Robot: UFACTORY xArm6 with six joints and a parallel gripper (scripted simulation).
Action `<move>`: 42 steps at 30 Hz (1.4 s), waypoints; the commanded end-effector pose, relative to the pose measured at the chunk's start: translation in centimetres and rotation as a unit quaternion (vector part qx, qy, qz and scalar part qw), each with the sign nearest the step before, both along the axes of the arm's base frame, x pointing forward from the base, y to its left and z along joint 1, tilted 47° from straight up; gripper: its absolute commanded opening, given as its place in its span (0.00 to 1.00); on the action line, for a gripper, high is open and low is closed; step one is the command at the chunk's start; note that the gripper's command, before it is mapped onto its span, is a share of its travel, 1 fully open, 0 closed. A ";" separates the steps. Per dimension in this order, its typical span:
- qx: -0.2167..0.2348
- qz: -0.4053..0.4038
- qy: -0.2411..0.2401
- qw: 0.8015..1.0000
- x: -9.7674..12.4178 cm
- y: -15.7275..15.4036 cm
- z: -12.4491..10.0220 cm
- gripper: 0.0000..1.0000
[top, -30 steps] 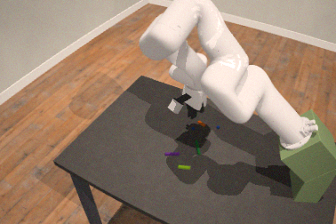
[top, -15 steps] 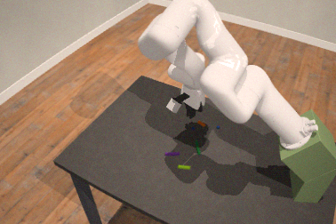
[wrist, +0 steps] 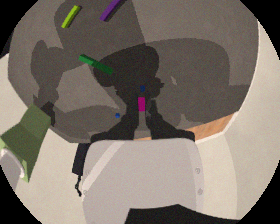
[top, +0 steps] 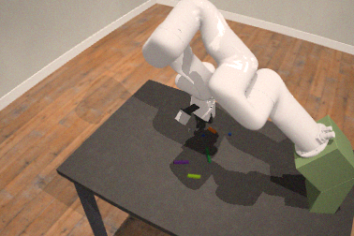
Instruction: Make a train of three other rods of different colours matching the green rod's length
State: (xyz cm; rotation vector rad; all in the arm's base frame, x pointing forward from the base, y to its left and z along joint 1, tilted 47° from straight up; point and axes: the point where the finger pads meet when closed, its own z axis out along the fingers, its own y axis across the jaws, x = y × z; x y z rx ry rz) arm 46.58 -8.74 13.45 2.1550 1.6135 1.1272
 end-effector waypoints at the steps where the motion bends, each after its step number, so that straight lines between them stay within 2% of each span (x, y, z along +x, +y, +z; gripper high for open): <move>1: -0.001 -0.001 -0.003 1.000 1.8 0.5 -1.5 0.04; 5: -0.001 -0.001 -0.003 1.000 2.9 0.9 -2.6 0.04; 14: -0.001 -0.001 -0.003 1.000 4.0 1.3 -3.7 0.04; 42: -0.001 -0.001 -0.003 1.000 4.0 1.3 -3.7 0.04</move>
